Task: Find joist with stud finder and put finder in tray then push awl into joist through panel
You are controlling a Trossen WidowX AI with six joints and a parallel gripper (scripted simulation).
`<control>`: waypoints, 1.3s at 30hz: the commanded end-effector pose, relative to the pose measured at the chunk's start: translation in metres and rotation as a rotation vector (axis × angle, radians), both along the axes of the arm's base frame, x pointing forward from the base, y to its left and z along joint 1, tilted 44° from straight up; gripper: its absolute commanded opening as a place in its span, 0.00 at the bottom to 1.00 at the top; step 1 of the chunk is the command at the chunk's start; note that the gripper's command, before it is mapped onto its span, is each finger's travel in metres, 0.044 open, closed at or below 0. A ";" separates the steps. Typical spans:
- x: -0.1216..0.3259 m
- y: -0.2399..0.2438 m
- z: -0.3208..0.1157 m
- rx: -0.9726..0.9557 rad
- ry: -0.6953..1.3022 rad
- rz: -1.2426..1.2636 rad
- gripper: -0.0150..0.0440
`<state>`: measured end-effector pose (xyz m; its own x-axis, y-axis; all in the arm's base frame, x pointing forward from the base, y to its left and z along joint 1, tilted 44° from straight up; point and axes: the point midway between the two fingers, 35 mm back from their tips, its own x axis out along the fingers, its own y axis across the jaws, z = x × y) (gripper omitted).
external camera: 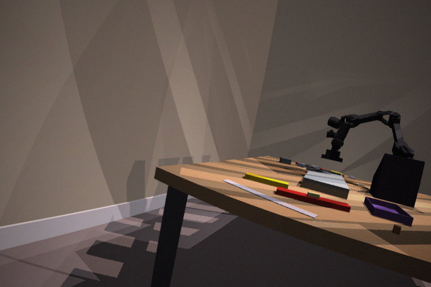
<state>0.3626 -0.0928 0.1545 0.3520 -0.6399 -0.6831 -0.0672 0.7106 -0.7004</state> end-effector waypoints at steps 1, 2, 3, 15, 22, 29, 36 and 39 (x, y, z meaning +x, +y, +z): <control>0.005 -0.004 -0.002 0.003 -0.010 0.006 0.25; 0.005 -0.006 -0.003 0.003 -0.010 0.006 0.25; 0.005 -0.007 -0.005 0.003 -0.010 0.006 0.25; 0.008 -0.026 -0.024 0.002 -0.011 0.006 0.25; 0.008 -0.037 -0.034 0.000 -0.011 0.006 0.25; 0.009 -0.042 -0.039 -0.001 -0.011 0.006 0.25; 0.010 -0.050 -0.047 -0.002 -0.011 0.006 0.25; 0.010 -0.051 -0.049 -0.002 -0.011 0.006 0.25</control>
